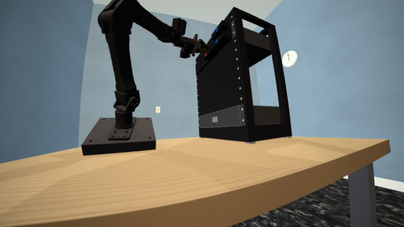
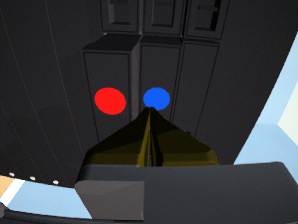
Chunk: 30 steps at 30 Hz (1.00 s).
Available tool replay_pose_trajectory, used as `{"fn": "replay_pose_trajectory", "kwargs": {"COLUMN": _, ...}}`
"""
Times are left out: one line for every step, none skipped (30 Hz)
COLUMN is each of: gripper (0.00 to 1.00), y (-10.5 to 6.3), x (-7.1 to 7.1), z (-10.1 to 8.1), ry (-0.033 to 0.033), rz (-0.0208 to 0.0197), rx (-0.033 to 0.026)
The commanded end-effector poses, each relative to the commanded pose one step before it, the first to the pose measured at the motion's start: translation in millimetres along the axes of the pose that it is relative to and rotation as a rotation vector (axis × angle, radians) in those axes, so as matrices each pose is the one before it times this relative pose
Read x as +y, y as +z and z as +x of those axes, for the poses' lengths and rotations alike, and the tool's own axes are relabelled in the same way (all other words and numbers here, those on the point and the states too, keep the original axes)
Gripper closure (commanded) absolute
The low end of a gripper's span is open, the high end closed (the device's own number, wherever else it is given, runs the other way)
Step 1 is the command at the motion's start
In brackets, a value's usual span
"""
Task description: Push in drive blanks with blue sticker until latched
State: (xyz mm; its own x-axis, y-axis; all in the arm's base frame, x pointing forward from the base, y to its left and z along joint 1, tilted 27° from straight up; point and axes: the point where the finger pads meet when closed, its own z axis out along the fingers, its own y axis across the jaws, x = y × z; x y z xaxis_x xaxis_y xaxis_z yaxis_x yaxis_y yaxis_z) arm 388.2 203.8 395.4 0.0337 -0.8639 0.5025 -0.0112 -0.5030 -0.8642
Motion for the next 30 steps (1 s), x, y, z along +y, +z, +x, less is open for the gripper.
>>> {"fn": "replay_pose_trajectory", "kwargs": {"gripper": 1.0, "y": 3.87, "x": -27.51, "z": 6.77, "ry": 0.07019, "rz": 0.07137, "rx": 0.00028}}
{"fn": "replay_pose_trajectory", "kwargs": {"gripper": 1.0, "y": 1.05, "x": -0.31, "z": 1.09, "ry": -0.0001, "rz": -0.00109, "rx": 0.00224}}
{"fn": "replay_pose_trajectory", "kwargs": {"gripper": 1.0, "y": 0.86, "x": -0.63, "z": 0.64, "ry": -0.00005, "rz": -0.00051, "rx": 0.00106}}
{"fn": "replay_pose_trajectory", "kwargs": {"gripper": 1.0, "y": 0.63, "x": -0.71, "z": 0.31, "ry": -0.00002, "rz": -0.00014, "rx": 0.0003}}
{"fn": "replay_pose_trajectory", "kwargs": {"gripper": 1.0, "y": 0.38, "x": -0.57, "z": 0.09, "ry": 0.0, "rz": 0.00006, "rx": -0.00011}}
{"fn": "replay_pose_trajectory", "kwargs": {"gripper": 1.0, "y": -0.3, "x": -0.75, "z": -0.88, "ry": 0.00009, "rz": 0.00116, "rx": -0.00235}}
{"fn": "replay_pose_trajectory", "kwargs": {"gripper": 1.0, "y": -0.45, "x": -0.52, "z": -0.91, "ry": 0.00009, "rz": 0.00113, "rx": -0.0023}}
{"fn": "replay_pose_trajectory", "kwargs": {"gripper": 1.0, "y": -0.27, "x": -0.27, "z": -0.52, "ry": 0.00005, "rz": 0.00063, "rx": -0.00129}}
{"fn": "replay_pose_trajectory", "kwargs": {"gripper": 1.0, "y": -0.08, "x": -0.08, "z": -0.15, "ry": 0.00002, "rz": 0.00019, "rx": -0.00038}}
{"fn": "replay_pose_trajectory", "kwargs": {"gripper": 1.0, "y": 0.0, "x": 0.0, "z": 0.0, "ry": 0.0, "rz": 0.0, "rx": 0.0}}
{"fn": "replay_pose_trajectory", "kwargs": {"gripper": 1.0, "y": 0.0, "x": 0.0, "z": 0.0, "ry": 0.0, "rz": 0.0, "rx": 0.0}}
{"fn": "replay_pose_trajectory", "kwargs": {"gripper": 1.0, "y": 0.0, "x": 0.0, "z": 0.0, "ry": 0.0, "rz": 0.0, "rx": 0.0}}
{"fn": "replay_pose_trajectory", "kwargs": {"gripper": 1.0, "y": 0.0, "x": 0.0, "z": 0.0, "ry": 0.0, "rz": 0.0, "rx": 0.0}}
{"fn": "replay_pose_trajectory", "kwargs": {"gripper": 1.0, "y": 0.0, "x": 0.0, "z": 0.0, "ry": 0.0, "rz": 0.0, "rx": 0.0}}
{"fn": "replay_pose_trajectory", "kwargs": {"gripper": 1.0, "y": 0.0, "x": 0.0, "z": 0.0, "ry": 0.0, "rz": 0.0, "rx": 0.0}}
{"fn": "replay_pose_trajectory", "kwargs": {"gripper": 1.0, "y": 0.0, "x": 0.0, "z": 0.0, "ry": 0.0, "rz": 0.0, "rx": 0.0}}
{"fn": "replay_pose_trajectory", "kwargs": {"gripper": 1.0, "y": 0.0, "x": 0.0, "z": 0.0, "ry": 0.0, "rz": 0.0, "rx": 0.0}}
{"fn": "replay_pose_trajectory", "kwargs": {"gripper": 1.0, "y": 0.0, "x": 0.0, "z": 0.0, "ry": 0.0, "rz": 0.0, "rx": 0.0}}
{"fn": "replay_pose_trajectory", "kwargs": {"gripper": 1.0, "y": 0.0, "x": 0.0, "z": 0.0, "ry": 0.0, "rz": 0.0, "rx": 0.0}}
{"fn": "replay_pose_trajectory", "kwargs": {"gripper": 1.0, "y": 0.0, "x": 0.0, "z": 0.0, "ry": 0.0, "rz": 0.0, "rx": 0.0}}
{"fn": "replay_pose_trajectory", "kwargs": {"gripper": 1.0, "y": 0.0, "x": 0.0, "z": 0.0, "ry": 0.0, "rz": 0.0, "rx": 0.0}}
{"fn": "replay_pose_trajectory", "kwargs": {"gripper": 1.0, "y": 0.0, "x": 0.0, "z": 0.0, "ry": 0.0, "rz": 0.0, "rx": 0.0}}
{"fn": "replay_pose_trajectory", "kwargs": {"gripper": 1.0, "y": 0.0, "x": 0.0, "z": 0.0, "ry": 0.0, "rz": 0.0, "rx": 0.0}}
{"fn": "replay_pose_trajectory", "kwargs": {"gripper": 1.0, "y": 0.0, "x": 0.0, "z": 0.0, "ry": 0.0, "rz": 0.0, "rx": 0.0}}
{"fn": "replay_pose_trajectory", "kwargs": {"gripper": 1.0, "y": 0.0, "x": 0.0, "z": 0.0, "ry": 0.0, "rz": 0.0, "rx": 0.0}}
{"fn": "replay_pose_trajectory", "kwargs": {"gripper": 1.0, "y": 0.0, "x": 0.0, "z": 0.0, "ry": 0.0, "rz": 0.0, "rx": 0.0}}
{"fn": "replay_pose_trajectory", "kwargs": {"gripper": 1.0, "y": 0.0, "x": 0.0, "z": 0.0, "ry": 0.0, "rz": 0.0, "rx": 0.0}}
{"fn": "replay_pose_trajectory", "kwargs": {"gripper": 1.0, "y": 0.07, "x": -0.01, "z": 0.07, "ry": -0.00001, "rz": -0.00007, "rx": 0.00015}}
{"fn": "replay_pose_trajectory", "kwargs": {"gripper": 1.0, "y": 0.37, "x": -0.08, "z": 0.4, "ry": -0.00004, "rz": -0.0004, "rx": 0.00083}}
{"fn": "replay_pose_trajectory", "kwargs": {"gripper": 1.0, "y": 0.0, "x": 0.0, "z": 0.0, "ry": 0.0, "rz": 0.0, "rx": 0.0}}
